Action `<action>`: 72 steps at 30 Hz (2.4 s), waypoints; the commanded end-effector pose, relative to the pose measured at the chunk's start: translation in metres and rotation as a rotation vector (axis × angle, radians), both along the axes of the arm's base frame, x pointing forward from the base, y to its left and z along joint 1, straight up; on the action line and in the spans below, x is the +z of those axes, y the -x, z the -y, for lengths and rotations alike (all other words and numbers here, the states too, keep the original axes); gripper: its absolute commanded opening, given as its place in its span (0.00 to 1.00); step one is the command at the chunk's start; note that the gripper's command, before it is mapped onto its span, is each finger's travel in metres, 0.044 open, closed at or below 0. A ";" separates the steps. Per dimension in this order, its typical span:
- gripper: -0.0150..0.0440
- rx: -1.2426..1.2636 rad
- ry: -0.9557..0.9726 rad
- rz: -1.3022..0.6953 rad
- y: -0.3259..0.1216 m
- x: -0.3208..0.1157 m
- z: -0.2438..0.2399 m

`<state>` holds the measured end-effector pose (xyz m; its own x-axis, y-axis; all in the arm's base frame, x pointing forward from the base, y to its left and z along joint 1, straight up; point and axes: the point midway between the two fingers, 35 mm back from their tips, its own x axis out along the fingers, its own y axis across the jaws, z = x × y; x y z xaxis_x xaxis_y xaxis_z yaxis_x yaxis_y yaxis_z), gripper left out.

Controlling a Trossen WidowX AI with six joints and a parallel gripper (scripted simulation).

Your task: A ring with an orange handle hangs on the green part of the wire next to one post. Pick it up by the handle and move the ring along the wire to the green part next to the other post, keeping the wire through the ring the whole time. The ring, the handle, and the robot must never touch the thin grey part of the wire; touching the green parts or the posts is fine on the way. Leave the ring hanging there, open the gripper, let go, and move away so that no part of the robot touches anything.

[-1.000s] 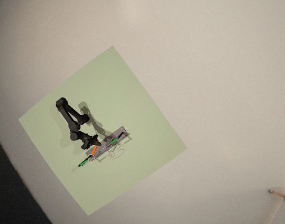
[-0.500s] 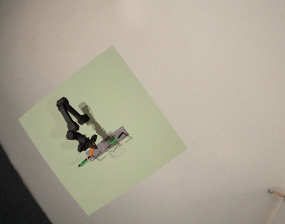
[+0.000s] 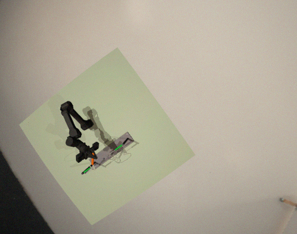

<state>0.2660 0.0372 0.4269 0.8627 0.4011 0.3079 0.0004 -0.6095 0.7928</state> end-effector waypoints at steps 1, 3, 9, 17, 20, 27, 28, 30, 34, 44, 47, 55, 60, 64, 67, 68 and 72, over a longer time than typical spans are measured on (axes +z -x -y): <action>0.00 0.006 -0.026 -0.001 0.000 0.006 0.004; 0.00 0.007 -0.028 -0.001 0.000 0.008 0.006; 0.00 0.008 -0.011 -0.002 0.000 0.010 0.009; 0.00 0.009 0.055 -0.004 0.000 0.011 0.010; 0.00 0.010 0.088 -0.005 0.000 0.010 0.009; 0.00 0.010 0.172 -0.007 0.000 0.009 0.008; 0.00 0.010 0.184 -0.007 0.000 0.008 0.008; 0.00 0.010 0.209 -0.007 0.000 0.008 0.007; 0.00 0.010 0.260 -0.009 0.000 0.006 0.007; 0.00 0.011 0.387 -0.013 -0.001 0.002 0.005; 0.00 0.011 0.425 -0.014 -0.001 0.001 0.005; 0.00 0.011 0.528 -0.018 -0.001 -0.002 0.004; 0.00 0.010 0.592 -0.021 -0.001 -0.004 0.004; 0.00 0.010 0.643 -0.023 -0.001 -0.006 0.004; 0.00 0.010 0.682 -0.025 -0.001 -0.007 0.004; 0.00 0.010 0.694 -0.026 -0.001 -0.007 0.004; 0.00 0.009 0.746 -0.029 -0.001 -0.009 0.004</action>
<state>0.2657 0.0342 0.4189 0.8603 0.5072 -0.0514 0.0281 0.0535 0.9982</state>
